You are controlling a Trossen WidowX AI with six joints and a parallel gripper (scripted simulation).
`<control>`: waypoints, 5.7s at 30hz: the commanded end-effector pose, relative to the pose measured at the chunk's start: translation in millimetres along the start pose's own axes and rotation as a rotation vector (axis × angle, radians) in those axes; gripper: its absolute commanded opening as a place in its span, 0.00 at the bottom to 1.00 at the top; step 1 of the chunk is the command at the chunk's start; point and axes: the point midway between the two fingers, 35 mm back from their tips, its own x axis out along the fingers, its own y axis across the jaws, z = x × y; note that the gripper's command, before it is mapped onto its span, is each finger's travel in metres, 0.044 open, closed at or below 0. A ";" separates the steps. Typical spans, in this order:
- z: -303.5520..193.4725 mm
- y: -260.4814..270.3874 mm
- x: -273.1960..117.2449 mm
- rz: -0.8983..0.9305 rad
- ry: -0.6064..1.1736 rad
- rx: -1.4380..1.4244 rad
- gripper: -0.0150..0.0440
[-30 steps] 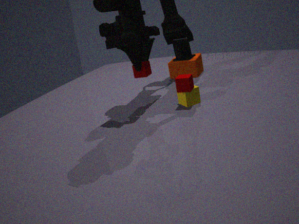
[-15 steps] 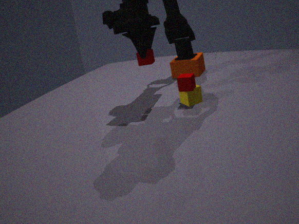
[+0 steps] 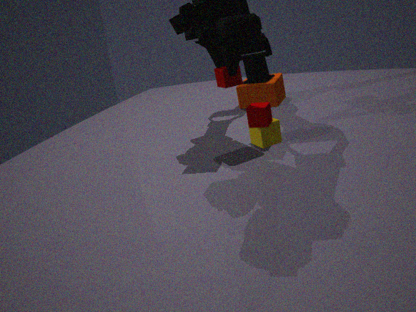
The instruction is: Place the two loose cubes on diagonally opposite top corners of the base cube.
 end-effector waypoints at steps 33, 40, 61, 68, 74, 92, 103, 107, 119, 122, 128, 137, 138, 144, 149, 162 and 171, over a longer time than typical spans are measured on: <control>-46.2 24.2 33.8 0.000 0.004 -0.763 0.43; -46.2 24.2 33.8 0.000 0.004 -0.763 0.43; -45.7 25.7 62.2 -0.001 0.001 -0.763 0.43; -45.7 25.7 62.6 -0.001 0.001 -0.762 0.43; -45.7 25.7 63.7 -0.001 0.001 -0.761 0.43; -45.7 25.7 63.7 -0.001 0.001 -0.761 0.60; -46.2 25.9 47.3 0.000 0.005 -0.760 0.60; -46.2 25.9 42.2 0.000 0.005 -0.760 0.60; -46.2 25.9 27.1 0.001 0.005 -0.760 0.60; -46.2 26.0 23.2 0.001 0.005 -0.760 0.60; -46.2 26.0 15.5 0.001 0.005 -0.760 0.60; -46.1 26.0 3.7 0.001 0.005 -0.760 0.60; -46.1 26.0 2.4 0.001 0.005 -0.760 0.60; -46.1 26.0 0.0 0.001 0.005 -0.760 0.60; -47.1 24.5 -1.7 -0.003 0.010 -0.763 0.74; -148.1 90.2 -2.6 0.002 0.021 -0.763 0.93; -148.1 90.2 -2.6 0.002 0.021 -0.763 0.93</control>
